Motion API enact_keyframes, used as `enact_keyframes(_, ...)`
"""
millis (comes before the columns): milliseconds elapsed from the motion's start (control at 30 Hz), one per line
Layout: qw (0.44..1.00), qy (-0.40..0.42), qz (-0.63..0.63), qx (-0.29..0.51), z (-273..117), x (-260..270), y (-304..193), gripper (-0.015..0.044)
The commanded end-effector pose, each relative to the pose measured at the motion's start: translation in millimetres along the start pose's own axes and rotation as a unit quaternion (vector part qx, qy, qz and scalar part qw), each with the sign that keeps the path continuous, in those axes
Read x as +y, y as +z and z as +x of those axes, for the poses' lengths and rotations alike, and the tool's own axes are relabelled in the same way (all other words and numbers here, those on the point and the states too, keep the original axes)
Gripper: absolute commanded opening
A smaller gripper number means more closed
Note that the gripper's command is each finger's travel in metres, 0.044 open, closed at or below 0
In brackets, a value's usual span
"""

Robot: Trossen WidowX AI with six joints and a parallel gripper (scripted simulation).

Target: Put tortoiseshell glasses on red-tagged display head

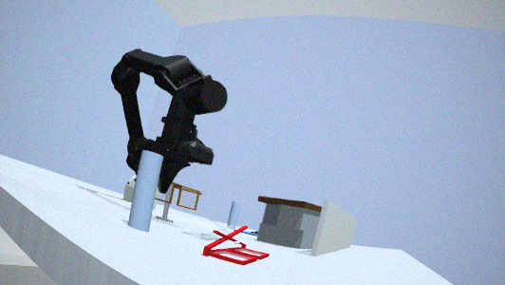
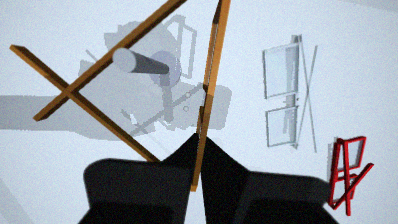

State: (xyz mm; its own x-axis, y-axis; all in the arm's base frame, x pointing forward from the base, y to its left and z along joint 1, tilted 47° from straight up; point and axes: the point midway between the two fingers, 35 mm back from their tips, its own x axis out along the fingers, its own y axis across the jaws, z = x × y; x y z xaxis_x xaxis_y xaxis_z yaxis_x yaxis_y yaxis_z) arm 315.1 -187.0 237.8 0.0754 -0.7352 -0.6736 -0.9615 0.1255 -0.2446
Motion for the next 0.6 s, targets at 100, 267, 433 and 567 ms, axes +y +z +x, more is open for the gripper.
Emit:
enact_keyframes(100, 1.0, -0.003, 0.0, -0.001, -1.8, -4.2, -3.5, 0.0)
enact_keyframes(267, 1.0, -0.003, 0.0, -0.001, -1.8, -5.7, -5.3, 0.0)
enact_keyframes(433, 1.0, -0.004, 0.0, -0.001, -1.9, -7.2, -7.1, 0.0)
enact_keyframes(567, 1.0, -0.004, 0.0, -0.001, -1.9, -8.4, -8.6, 0.0)
